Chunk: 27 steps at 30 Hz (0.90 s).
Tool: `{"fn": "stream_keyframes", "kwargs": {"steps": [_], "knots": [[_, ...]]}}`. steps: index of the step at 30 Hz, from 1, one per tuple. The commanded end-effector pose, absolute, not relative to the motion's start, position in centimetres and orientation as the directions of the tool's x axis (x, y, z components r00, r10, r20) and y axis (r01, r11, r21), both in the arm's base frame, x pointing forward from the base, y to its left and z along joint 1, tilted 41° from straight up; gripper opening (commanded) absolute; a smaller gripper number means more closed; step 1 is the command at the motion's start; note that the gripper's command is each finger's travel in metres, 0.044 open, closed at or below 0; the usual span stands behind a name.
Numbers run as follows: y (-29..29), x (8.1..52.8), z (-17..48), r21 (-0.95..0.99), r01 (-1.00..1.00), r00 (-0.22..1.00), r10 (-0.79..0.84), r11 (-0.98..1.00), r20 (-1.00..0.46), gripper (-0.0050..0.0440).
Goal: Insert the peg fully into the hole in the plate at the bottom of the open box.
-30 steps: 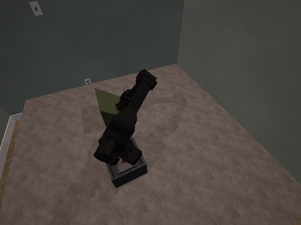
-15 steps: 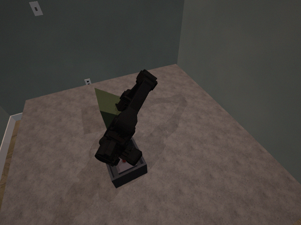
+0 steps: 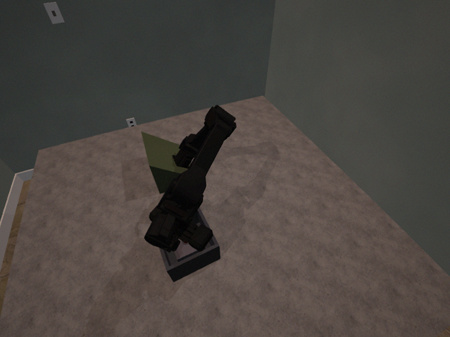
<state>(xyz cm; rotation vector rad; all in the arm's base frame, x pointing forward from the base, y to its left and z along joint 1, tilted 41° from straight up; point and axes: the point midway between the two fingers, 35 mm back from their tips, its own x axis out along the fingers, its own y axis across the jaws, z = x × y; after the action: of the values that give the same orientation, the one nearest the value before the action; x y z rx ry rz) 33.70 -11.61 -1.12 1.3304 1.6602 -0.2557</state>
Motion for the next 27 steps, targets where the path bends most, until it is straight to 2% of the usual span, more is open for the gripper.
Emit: {"fn": "stream_keyframes", "kwargs": {"steps": [1, 27], "knots": [[-11.1, 33.6, -1.6, 0.381, 0.842, 0.05, 0.648, 0.381, -0.76, 0.0], [-10.8, 33.9, -2.7, 0.381, 0.842, 0.05, 0.648, 0.381, -0.76, 0.0]]}}
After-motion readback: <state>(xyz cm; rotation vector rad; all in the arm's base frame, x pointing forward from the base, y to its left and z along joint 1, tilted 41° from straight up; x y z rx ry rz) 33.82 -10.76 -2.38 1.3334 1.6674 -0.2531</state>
